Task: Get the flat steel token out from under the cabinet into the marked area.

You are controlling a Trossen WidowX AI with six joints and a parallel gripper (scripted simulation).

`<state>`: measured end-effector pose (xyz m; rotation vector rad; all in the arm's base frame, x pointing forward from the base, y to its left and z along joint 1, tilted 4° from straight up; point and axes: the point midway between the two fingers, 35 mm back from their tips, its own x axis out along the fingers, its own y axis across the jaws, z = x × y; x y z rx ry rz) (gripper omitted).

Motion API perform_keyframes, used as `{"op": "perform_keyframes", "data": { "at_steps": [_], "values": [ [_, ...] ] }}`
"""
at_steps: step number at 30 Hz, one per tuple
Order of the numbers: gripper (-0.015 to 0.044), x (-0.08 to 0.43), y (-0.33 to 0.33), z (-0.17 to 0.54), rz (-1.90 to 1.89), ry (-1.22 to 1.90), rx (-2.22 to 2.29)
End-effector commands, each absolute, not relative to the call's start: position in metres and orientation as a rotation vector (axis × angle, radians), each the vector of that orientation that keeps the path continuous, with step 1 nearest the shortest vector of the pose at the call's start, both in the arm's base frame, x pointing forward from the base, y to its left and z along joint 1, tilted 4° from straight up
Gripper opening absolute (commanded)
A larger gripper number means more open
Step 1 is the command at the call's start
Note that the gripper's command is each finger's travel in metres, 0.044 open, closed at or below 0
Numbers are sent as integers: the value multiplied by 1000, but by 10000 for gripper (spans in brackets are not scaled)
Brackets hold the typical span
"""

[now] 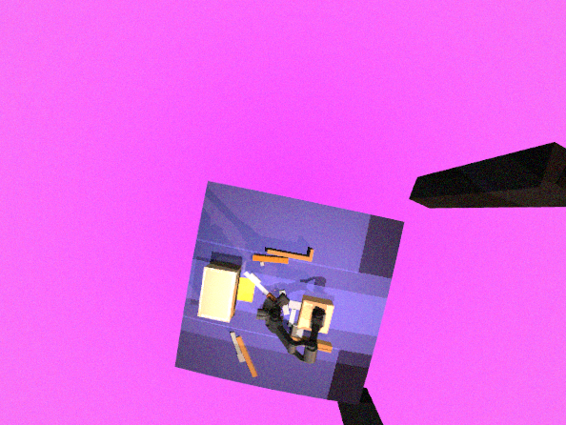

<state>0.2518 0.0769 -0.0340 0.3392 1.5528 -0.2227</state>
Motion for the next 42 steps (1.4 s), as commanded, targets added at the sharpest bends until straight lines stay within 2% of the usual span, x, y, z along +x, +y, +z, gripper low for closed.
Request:
{"op": "perform_keyframes", "data": {
  "at_steps": [1, 42],
  "values": [
    [0, 255, 72, -34, -229, 1548, 337],
    [0, 258, 30, -36, -231, 1547, 334]
  ]
}}
